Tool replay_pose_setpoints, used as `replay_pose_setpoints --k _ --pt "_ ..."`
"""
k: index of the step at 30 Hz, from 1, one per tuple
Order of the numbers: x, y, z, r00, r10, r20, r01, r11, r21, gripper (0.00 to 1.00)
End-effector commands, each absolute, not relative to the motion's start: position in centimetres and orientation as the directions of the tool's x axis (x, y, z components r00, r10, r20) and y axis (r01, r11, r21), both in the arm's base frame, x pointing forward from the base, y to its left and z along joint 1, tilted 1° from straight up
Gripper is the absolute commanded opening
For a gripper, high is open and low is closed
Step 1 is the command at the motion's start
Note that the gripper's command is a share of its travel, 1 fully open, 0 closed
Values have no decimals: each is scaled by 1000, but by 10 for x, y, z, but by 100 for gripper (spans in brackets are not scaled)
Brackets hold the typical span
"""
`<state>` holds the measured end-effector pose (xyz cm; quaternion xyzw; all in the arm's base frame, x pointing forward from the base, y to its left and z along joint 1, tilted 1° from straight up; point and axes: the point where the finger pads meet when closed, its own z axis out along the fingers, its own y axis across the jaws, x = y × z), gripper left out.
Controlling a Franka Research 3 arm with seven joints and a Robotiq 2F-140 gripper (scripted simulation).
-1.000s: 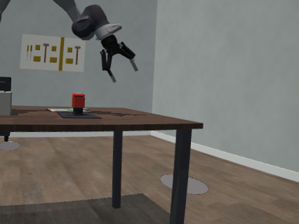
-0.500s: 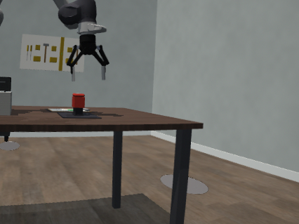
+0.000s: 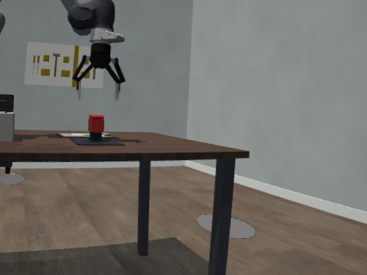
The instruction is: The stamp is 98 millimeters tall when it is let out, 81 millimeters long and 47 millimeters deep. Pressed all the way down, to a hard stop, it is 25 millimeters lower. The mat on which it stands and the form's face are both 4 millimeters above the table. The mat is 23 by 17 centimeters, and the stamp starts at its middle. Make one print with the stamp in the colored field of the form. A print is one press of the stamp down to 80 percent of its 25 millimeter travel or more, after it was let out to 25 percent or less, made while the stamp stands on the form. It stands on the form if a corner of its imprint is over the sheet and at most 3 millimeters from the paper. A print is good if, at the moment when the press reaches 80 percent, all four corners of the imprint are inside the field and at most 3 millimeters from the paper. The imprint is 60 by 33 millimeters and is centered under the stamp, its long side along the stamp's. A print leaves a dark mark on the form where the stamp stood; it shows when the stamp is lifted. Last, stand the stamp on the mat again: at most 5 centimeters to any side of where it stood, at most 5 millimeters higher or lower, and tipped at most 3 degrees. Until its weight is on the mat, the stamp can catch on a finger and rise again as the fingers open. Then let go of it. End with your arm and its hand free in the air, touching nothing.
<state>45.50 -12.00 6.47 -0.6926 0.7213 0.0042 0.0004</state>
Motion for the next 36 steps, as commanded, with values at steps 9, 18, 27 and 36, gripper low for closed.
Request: replay_pose_setpoints --k 9,18,27,36 --pt "452 -120 64 -87 -996 -3 -996 87 14 100" --pt "452 -120 64 -87 -996 -3 -996 87 14 100" --pt "452 -120 64 -87 -996 -3 -996 87 14 100" --pt "453 -119 104 -86 -996 -6 -996 86 14 100"
